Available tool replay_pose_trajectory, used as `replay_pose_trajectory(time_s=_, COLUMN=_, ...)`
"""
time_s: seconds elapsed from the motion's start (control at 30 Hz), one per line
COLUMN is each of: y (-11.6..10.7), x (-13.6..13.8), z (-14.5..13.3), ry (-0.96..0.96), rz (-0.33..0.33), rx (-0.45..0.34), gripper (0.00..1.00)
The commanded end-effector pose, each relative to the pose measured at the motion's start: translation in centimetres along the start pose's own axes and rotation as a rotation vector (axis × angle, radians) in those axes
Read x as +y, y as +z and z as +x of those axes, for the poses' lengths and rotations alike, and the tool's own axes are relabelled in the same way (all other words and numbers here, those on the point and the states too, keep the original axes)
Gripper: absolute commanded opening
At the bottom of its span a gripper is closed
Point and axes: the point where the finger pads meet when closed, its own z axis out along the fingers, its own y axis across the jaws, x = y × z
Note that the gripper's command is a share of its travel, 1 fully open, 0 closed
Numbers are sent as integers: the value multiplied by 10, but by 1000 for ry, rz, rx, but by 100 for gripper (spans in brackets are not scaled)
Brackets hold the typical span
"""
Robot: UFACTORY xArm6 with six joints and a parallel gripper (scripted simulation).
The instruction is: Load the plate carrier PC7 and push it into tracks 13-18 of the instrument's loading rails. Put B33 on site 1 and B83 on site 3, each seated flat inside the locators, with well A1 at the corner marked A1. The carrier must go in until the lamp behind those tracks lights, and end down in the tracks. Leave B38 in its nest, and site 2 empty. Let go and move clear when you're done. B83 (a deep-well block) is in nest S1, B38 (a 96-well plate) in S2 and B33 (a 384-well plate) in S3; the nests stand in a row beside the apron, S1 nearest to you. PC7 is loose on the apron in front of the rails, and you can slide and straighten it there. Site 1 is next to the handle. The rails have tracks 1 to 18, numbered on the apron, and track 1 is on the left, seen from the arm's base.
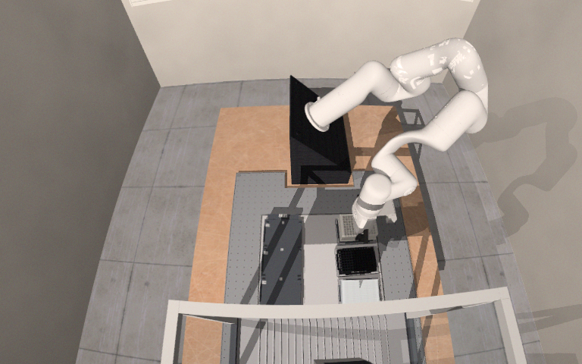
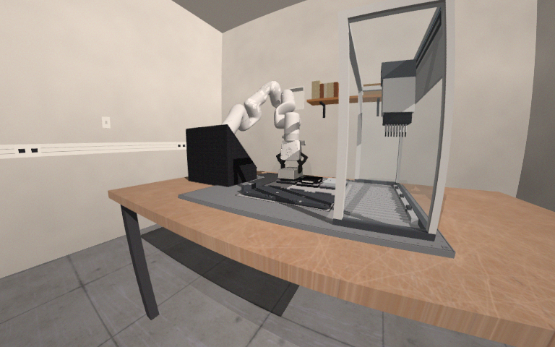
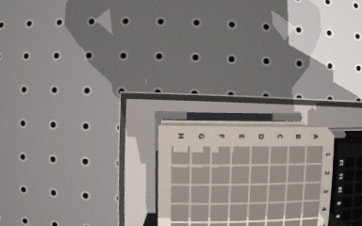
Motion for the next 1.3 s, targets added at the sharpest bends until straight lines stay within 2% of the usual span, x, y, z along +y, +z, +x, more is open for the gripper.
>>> replay_pose_trajectory(time_s=0.0, y=-3, x=1, z=0, ry=-1, rz=-2, rx=0, gripper=0)
replay_pose_trajectory(time_s=0.6, y=-9, x=1, z=0, ry=-1, rz=-2, rx=0, gripper=0)
replay_pose_trajectory(time_s=1.27, y=-39, x=1, z=0, ry=-1, rz=-3, rx=0, gripper=0)
